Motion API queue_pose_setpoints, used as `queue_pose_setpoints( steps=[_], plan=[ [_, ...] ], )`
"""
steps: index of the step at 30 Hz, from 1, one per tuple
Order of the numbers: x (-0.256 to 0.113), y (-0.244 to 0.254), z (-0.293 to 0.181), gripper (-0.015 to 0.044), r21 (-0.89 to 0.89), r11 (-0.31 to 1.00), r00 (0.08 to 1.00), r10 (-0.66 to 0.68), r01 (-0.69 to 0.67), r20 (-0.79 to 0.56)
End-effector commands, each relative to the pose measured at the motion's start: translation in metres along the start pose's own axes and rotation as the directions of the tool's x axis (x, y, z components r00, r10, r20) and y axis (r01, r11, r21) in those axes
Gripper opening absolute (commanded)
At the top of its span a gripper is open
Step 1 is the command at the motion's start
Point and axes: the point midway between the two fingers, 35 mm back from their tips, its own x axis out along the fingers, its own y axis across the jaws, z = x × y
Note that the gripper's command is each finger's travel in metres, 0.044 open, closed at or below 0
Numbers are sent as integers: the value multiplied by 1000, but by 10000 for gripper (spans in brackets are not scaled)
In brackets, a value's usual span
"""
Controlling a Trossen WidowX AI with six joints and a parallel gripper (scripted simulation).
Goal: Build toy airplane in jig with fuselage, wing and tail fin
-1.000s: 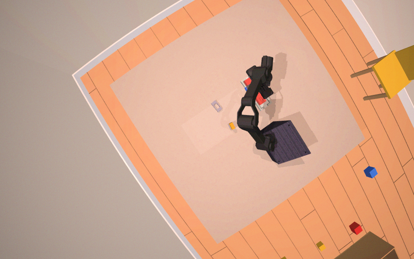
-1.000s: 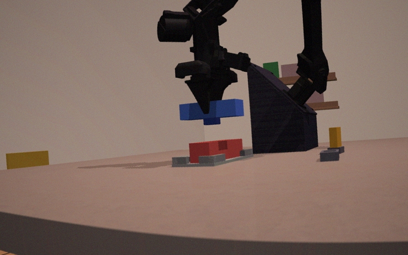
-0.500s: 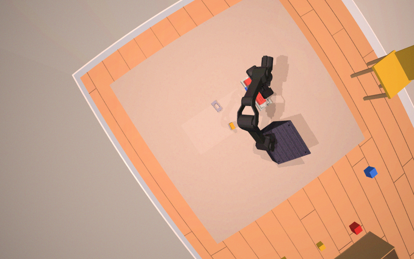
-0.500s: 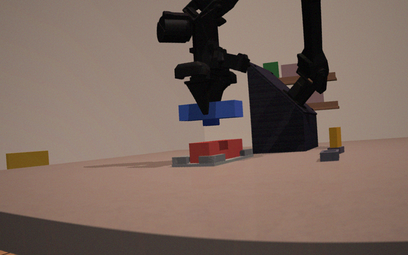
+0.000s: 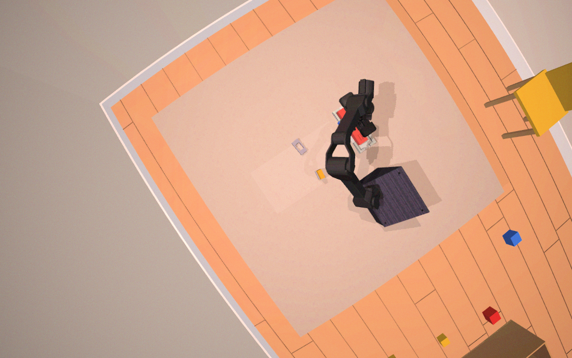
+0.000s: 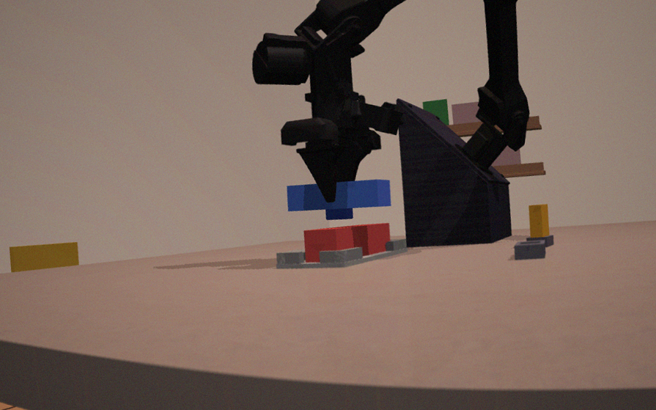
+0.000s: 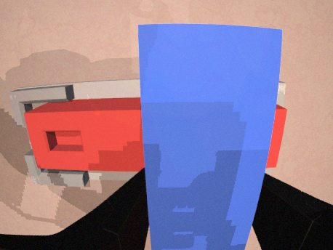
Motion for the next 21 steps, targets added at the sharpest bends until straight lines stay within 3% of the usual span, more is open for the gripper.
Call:
queue_pose_setpoints(
  steps=[1, 21],
  plan=[
    [7, 0, 1, 195, 4, 1000, 1000, -2, 2, 6],
    [16, 1, 1, 195, 4, 1000, 1000, -2, 2, 7]
  ],
)
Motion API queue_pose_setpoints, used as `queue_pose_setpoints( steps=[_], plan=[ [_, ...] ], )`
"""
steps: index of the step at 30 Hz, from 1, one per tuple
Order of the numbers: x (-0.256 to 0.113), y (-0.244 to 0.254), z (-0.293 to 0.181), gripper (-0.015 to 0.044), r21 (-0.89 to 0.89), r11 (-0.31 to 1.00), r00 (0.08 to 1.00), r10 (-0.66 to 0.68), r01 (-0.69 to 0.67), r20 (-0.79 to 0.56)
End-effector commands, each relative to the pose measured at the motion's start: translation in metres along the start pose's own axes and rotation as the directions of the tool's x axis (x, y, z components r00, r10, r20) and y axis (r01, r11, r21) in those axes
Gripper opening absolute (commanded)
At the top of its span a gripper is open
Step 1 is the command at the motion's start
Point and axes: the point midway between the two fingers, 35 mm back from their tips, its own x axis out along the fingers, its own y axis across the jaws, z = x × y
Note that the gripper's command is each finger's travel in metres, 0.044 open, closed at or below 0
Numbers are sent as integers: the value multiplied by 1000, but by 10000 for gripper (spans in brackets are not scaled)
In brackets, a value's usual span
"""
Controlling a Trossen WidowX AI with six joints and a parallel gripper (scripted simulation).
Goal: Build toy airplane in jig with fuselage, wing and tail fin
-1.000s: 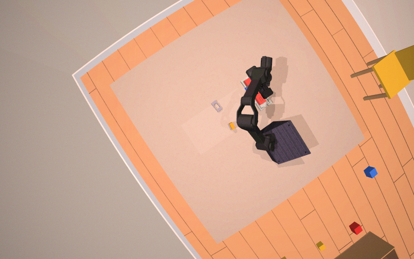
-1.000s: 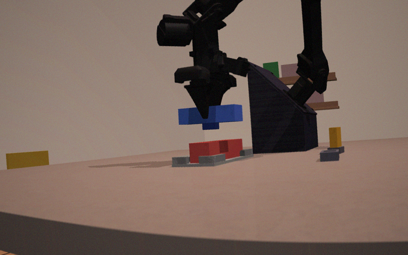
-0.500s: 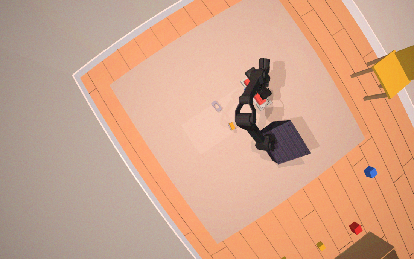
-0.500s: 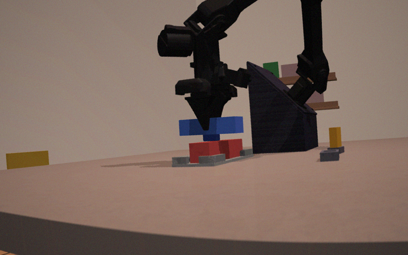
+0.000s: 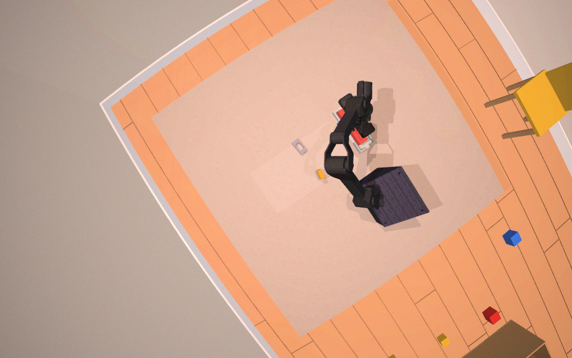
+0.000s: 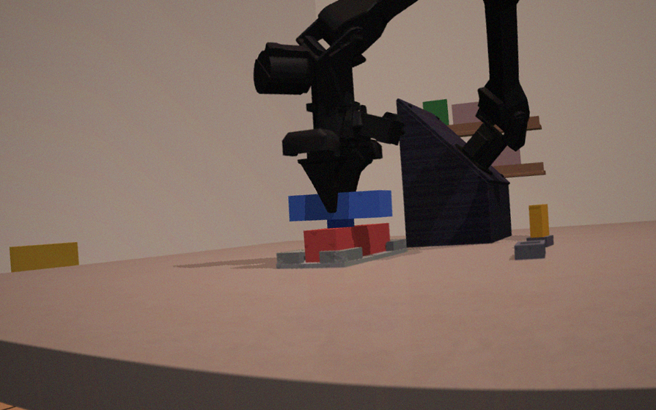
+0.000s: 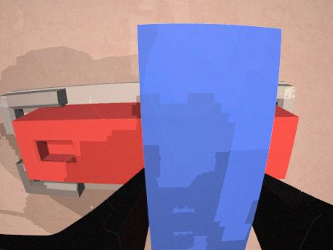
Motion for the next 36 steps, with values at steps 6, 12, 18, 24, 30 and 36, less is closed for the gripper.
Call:
queue_pose_setpoints(
  steps=[6, 12, 18, 24, 30, 36],
  plan=[
    [0, 0, 0, 182, 0, 1000, 1000, -1, 1, 0],
    [0, 0, 0, 83, 0, 1000, 1000, -1, 1, 0],
    [0, 0, 0, 135, 0, 1000, 1000, -1, 1, 0],
    [0, 0, 0, 293, 0, 1000, 1000, -1, 1, 0],
    [0, 0, 0, 440, 0, 1000, 1000, -1, 1, 0],
    [0, 0, 0, 440, 0, 1000, 1000, -1, 1, 0]
  ],
)
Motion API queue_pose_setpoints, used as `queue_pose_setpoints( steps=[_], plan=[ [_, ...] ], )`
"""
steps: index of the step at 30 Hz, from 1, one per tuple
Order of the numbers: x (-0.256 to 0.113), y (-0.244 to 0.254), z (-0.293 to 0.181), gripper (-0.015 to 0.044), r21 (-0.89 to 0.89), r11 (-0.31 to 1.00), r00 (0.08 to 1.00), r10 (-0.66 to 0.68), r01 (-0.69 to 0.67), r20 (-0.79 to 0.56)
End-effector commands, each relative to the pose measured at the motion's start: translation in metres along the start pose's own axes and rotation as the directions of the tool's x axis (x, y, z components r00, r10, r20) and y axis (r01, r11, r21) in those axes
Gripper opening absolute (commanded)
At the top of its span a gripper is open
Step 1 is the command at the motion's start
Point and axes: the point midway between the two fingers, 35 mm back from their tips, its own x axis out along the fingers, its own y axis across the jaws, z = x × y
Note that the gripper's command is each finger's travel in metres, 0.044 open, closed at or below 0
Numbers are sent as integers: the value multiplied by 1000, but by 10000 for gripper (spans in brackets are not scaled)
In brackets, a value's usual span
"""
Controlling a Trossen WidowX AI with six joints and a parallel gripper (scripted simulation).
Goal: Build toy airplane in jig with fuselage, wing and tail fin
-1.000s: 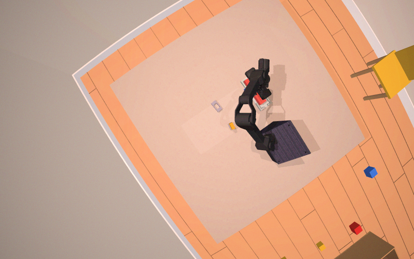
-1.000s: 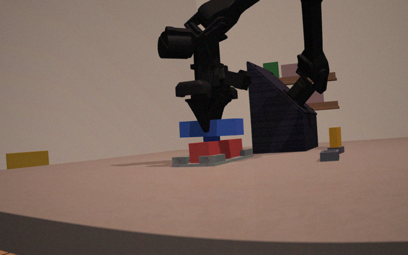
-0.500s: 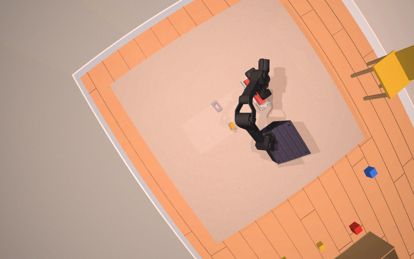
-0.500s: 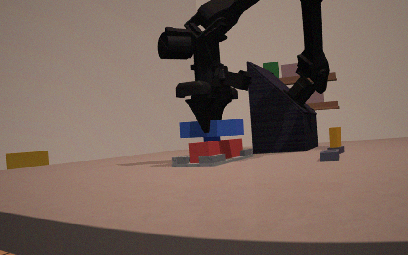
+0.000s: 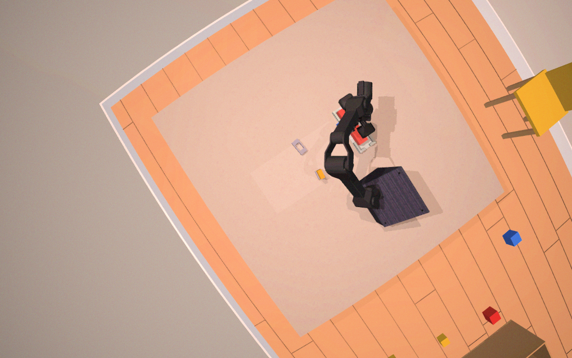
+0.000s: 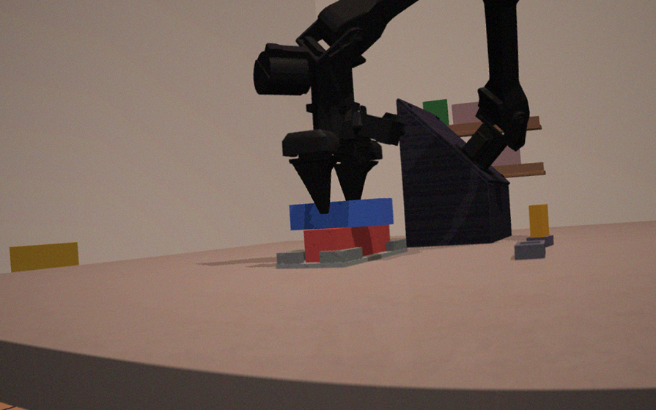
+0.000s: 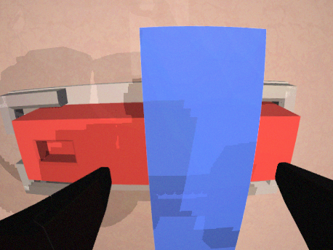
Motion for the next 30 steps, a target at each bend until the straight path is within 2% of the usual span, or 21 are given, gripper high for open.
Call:
queue_pose_setpoints(
  steps=[1, 10, 18, 21, 24, 27, 30],
  plan=[
    [-1, 0, 0, 440, 1, 1000, 1000, 1, -1, -1],
    [-82, 0, -1, 440, 3, 1000, 1000, 0, 0, -2],
    [-87, -2, -2, 440, 18, 1000, 1000, 0, 0, -1],
    [-87, -2, -2, 440, 248, 969, 1000, 0, 0, -1],
    [-87, -3, -2, 440, 522, 853, 1000, 0, 0, -1],
    [-87, -3, -2, 440, 750, 662, 1000, 0, 1, -1],
    [-88, -4, -2, 440, 911, 411, 1000, 0, 1, -1]
  ],
)
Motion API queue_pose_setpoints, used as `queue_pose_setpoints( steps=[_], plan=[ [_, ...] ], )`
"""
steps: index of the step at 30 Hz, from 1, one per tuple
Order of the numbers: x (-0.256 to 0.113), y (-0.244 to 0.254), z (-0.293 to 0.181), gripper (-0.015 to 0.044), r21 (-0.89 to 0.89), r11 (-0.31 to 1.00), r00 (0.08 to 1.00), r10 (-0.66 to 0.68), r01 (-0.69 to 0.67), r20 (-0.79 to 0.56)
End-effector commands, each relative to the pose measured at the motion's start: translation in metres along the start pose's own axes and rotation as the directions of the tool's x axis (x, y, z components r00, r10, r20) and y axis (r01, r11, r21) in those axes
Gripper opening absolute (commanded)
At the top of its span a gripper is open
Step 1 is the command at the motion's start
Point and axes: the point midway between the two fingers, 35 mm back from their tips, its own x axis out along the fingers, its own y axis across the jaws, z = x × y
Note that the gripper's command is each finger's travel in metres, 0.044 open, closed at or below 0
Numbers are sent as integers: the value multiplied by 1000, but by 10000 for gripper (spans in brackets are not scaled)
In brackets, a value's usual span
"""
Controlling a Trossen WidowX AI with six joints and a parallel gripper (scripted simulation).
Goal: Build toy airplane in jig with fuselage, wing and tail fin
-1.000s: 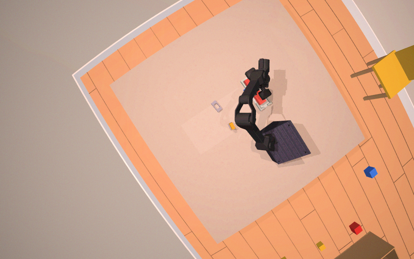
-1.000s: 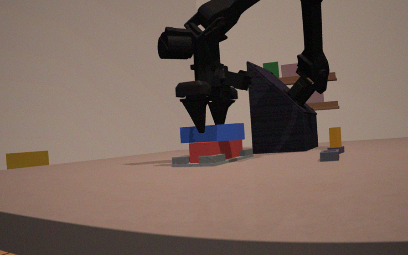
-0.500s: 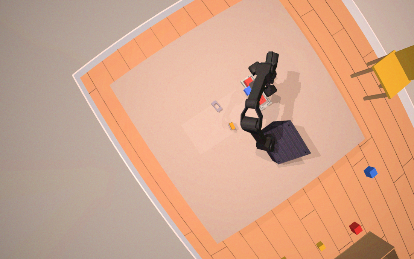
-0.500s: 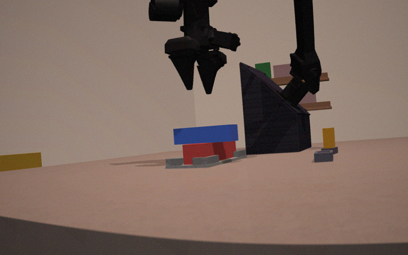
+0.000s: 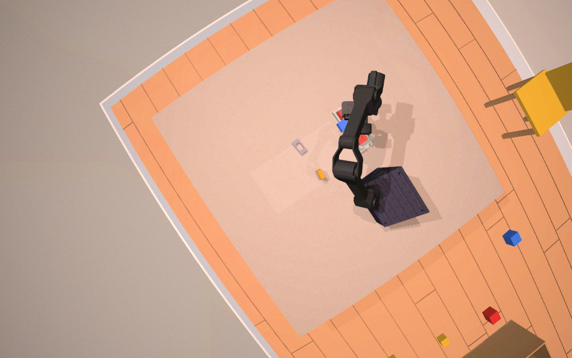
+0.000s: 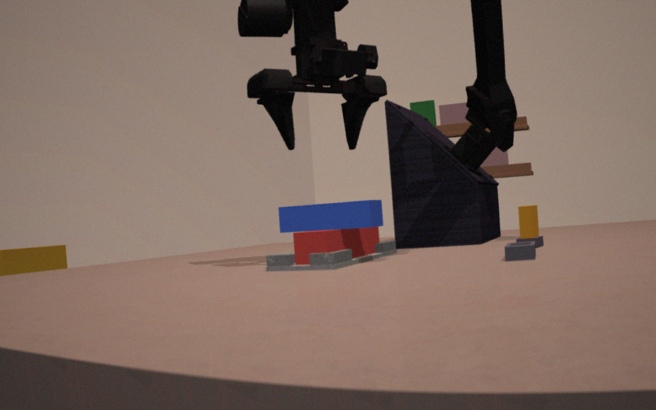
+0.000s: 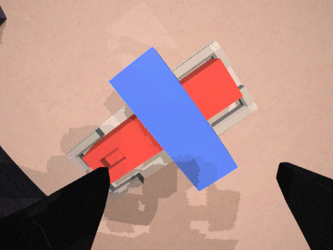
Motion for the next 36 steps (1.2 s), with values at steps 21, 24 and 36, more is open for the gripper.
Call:
queue_pose_setpoints(
  steps=[21, 24, 36],
  plan=[
    [-1, -1, 0, 440, 883, 469, 1000, 5, 2, -5],
    [-3, 4, 7, 440, 883, 469, 1000, 4, 4, -6],
    [-14, 124, 107, 440, 888, 459, 1000, -3, 18, -19]
  ],
)
